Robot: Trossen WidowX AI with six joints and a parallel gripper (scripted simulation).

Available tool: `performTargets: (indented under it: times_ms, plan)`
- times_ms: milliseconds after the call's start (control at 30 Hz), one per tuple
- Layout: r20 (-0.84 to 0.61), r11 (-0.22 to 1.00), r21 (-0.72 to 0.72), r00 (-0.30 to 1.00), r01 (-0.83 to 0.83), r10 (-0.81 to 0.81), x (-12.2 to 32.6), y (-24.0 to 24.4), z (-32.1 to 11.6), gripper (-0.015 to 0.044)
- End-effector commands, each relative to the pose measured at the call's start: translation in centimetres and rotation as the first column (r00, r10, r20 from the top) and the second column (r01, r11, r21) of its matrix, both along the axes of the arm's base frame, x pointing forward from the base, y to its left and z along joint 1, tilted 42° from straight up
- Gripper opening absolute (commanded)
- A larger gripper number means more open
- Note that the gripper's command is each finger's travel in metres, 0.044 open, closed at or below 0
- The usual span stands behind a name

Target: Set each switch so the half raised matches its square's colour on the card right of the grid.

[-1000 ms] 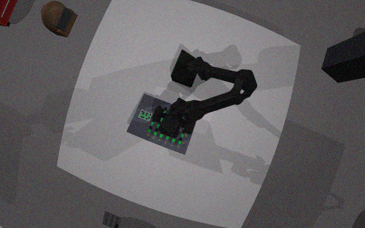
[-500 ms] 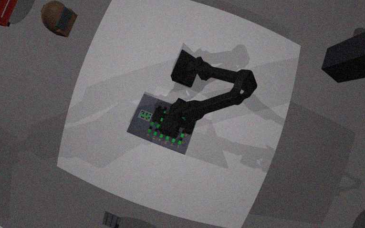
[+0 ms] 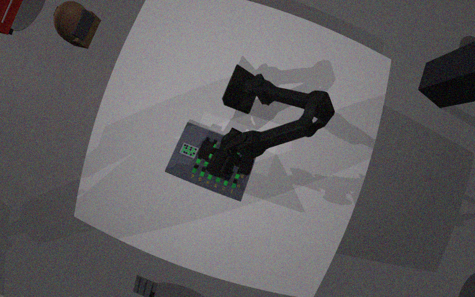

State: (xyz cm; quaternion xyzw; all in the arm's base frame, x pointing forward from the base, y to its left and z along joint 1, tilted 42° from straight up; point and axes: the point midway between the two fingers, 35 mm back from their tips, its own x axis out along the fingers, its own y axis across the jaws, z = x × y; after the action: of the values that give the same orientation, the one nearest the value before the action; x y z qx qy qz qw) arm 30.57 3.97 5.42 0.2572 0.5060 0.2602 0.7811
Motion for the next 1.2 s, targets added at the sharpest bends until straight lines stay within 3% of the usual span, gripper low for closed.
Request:
performTargets:
  times_ms: [0, 500, 767, 1167]
  plan:
    - [-0.004, 1.0, -0.002, 1.0, -0.001, 0.001, 0.0, 0.1, -0.2, 0.0]
    - [-0.004, 1.0, -0.002, 1.0, -0.001, 0.001, 0.1, 0.3, -0.3, 0.0]
    - [-0.026, 1.0, -0.008, 0.999, -0.019, 0.019, -2.0, -4.2, 4.1, 0.0]
    - [-0.026, 1.0, -0.01, 0.999, -0.019, 0.019, -1.5, -6.5, 2.0, 0.0]
